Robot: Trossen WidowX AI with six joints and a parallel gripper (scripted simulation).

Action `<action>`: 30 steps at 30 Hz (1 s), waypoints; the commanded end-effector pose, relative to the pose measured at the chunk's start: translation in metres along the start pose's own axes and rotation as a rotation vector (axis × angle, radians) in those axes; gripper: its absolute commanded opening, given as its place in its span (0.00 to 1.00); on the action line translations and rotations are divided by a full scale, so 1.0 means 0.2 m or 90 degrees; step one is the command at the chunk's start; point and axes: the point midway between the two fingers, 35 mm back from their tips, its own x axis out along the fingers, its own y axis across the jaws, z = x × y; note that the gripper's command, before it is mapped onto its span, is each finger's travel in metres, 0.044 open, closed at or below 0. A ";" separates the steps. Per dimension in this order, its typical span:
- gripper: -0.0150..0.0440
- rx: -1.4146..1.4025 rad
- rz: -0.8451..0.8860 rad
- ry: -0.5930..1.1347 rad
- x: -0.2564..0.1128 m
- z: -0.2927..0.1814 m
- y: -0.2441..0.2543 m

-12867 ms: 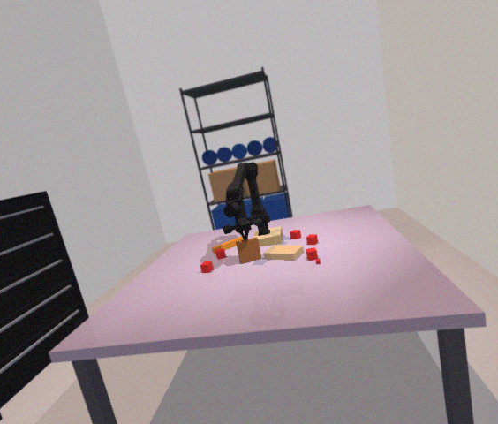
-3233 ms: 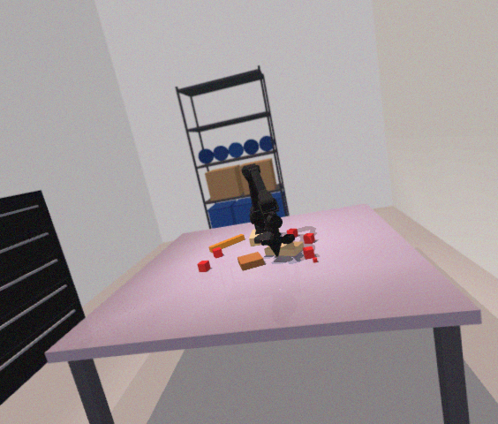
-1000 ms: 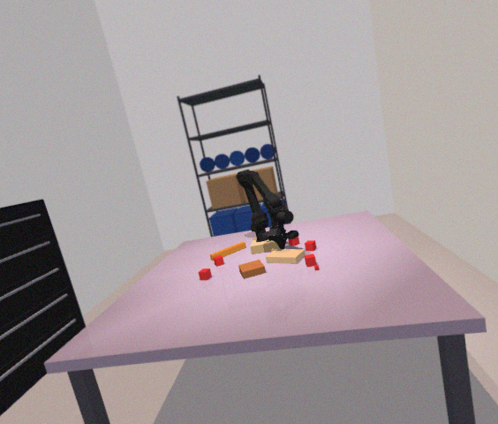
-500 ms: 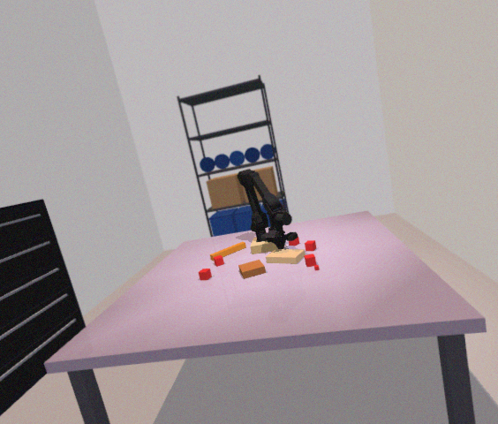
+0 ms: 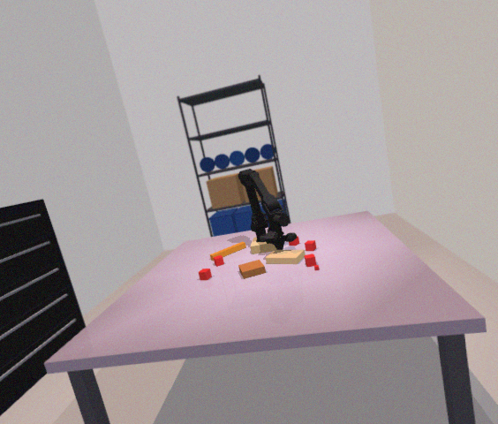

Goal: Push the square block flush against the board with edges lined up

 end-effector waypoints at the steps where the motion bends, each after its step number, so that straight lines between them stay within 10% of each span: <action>1: 0.25 0.001 0.001 -0.007 0.00 0.04 0.01; 30: 0.25 0.001 0.001 -0.008 -0.01 0.22 0.04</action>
